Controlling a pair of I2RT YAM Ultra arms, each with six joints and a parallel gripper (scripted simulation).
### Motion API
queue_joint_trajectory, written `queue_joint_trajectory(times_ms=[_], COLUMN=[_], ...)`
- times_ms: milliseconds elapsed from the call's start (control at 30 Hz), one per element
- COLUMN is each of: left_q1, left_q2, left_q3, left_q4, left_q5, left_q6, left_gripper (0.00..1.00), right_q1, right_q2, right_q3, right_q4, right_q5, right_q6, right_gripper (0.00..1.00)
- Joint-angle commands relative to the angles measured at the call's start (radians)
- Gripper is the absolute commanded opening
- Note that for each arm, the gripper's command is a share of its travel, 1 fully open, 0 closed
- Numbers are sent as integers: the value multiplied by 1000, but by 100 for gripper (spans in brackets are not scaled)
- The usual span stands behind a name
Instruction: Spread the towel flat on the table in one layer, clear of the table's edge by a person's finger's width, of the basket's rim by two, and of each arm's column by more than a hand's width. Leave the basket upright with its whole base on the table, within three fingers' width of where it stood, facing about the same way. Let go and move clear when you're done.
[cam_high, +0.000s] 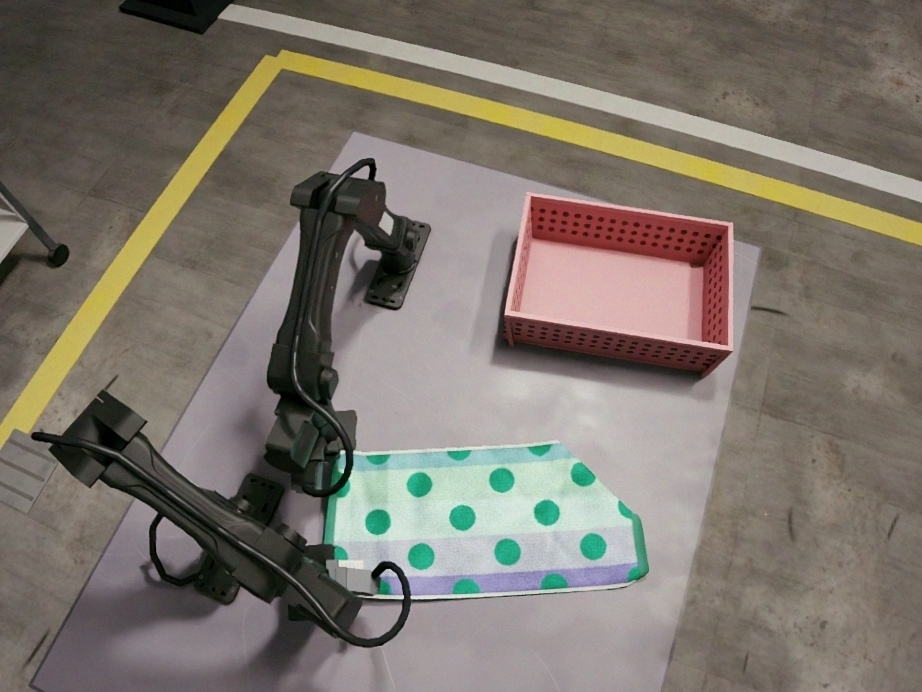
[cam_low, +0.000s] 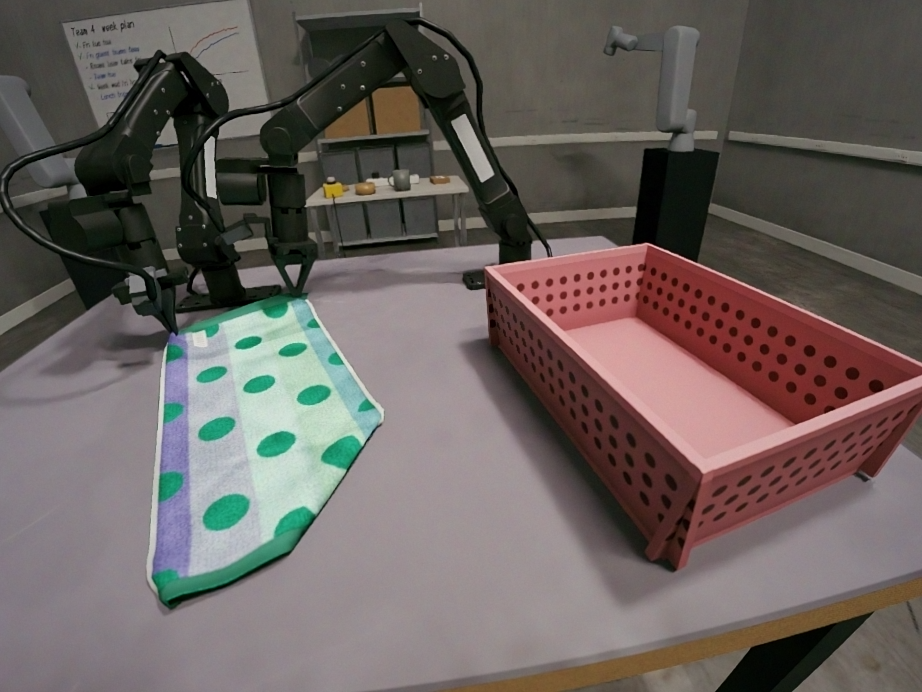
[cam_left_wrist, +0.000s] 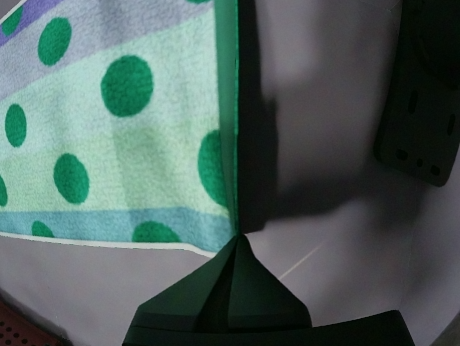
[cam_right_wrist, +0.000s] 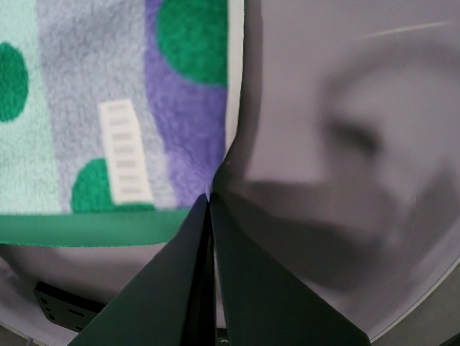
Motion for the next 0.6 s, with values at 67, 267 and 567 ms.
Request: queue_joint_trajectory(times_ms=[67, 267, 567], left_q1=[-3, 19, 43], left_q2=[-5, -27, -71], left_q3=[7, -25, -34], left_q4=[-7, -3, -27], left_q5=[1, 7, 8], left_q6=[-2, 19, 50], left_gripper=[0, 0, 0], right_q1=[-6, 26, 68], right_q2=[-25, -41, -31], right_q3=[31, 56, 118], right_q4=[-4, -48, -94], right_q5=[3, 6, 5], right_q6=[-4, 29, 86], right_gripper=[0, 0, 0])
